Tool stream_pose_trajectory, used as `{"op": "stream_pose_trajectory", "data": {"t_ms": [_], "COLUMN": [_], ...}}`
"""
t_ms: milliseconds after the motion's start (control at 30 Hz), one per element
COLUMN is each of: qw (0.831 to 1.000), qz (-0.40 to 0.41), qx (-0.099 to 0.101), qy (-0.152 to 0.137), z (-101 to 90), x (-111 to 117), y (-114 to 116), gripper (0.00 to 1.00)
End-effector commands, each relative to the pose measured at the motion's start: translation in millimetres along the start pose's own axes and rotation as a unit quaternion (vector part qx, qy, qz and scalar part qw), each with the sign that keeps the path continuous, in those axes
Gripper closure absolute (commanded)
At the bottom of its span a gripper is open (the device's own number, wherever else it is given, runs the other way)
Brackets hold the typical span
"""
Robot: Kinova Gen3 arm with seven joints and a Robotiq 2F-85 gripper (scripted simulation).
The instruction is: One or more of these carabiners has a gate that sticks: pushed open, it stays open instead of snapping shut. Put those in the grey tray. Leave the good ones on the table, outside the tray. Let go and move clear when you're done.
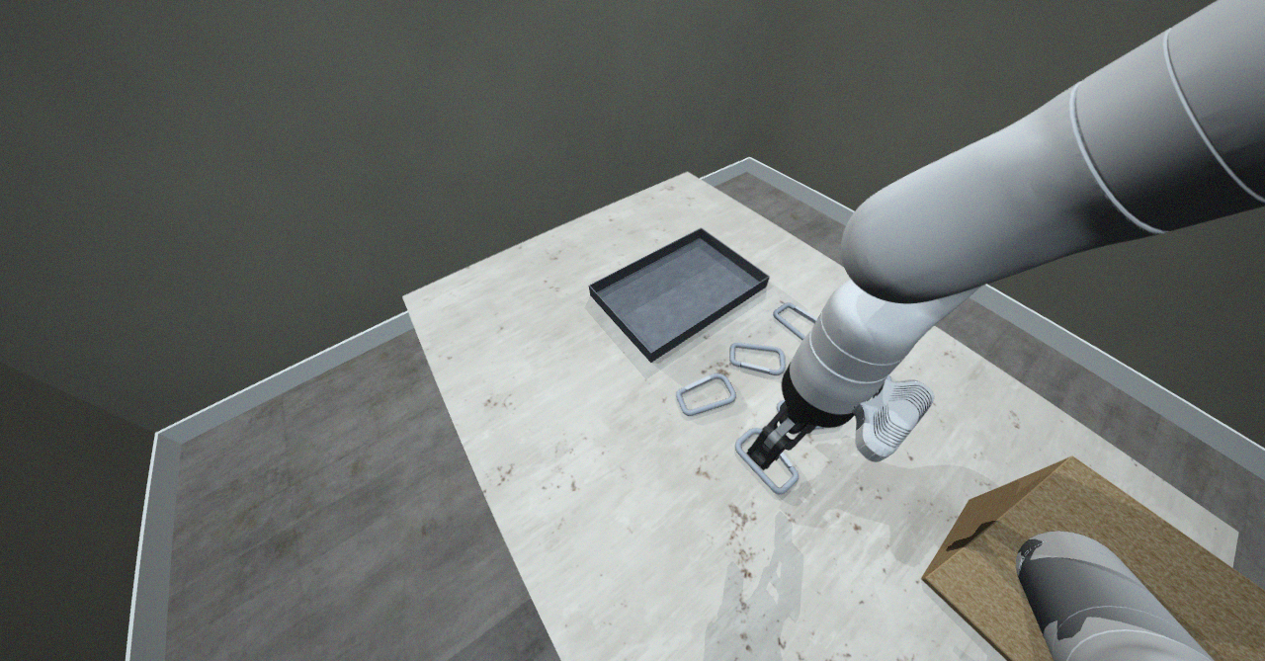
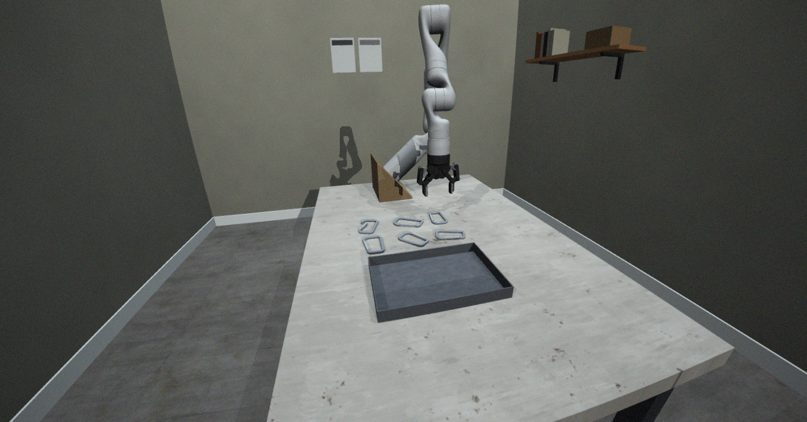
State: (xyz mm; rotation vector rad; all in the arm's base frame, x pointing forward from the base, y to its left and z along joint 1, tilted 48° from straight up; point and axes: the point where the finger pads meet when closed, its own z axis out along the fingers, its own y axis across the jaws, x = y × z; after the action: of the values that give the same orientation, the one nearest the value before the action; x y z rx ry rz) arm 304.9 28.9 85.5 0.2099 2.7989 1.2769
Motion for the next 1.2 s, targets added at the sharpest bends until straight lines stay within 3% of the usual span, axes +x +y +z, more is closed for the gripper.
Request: {"op": "stream_pose_trajectory", "data": {"t_ms": [0,500,533,1067,1100,1167], "qw": [1.000,1.000,1.000,1.000,1.000,1.000], "qz": [0.000,0.000,0.005,0.005,0.009,0.009], "qx": [0.000,0.000,0.001,0.001,0.004,0.004], "qy": [-0.001,-0.001,0.000,0.000,-0.001,-0.001], "z": [-0.4,-0.4,-5.0,-5.0,-11.2,-11.2], "x": [0,0,-27,-27,-54,-54], "y": [0,0,-54,-54,-108,-108], "gripper": [0.00,0.00,0.00,0.00,0.00,0.00]}}
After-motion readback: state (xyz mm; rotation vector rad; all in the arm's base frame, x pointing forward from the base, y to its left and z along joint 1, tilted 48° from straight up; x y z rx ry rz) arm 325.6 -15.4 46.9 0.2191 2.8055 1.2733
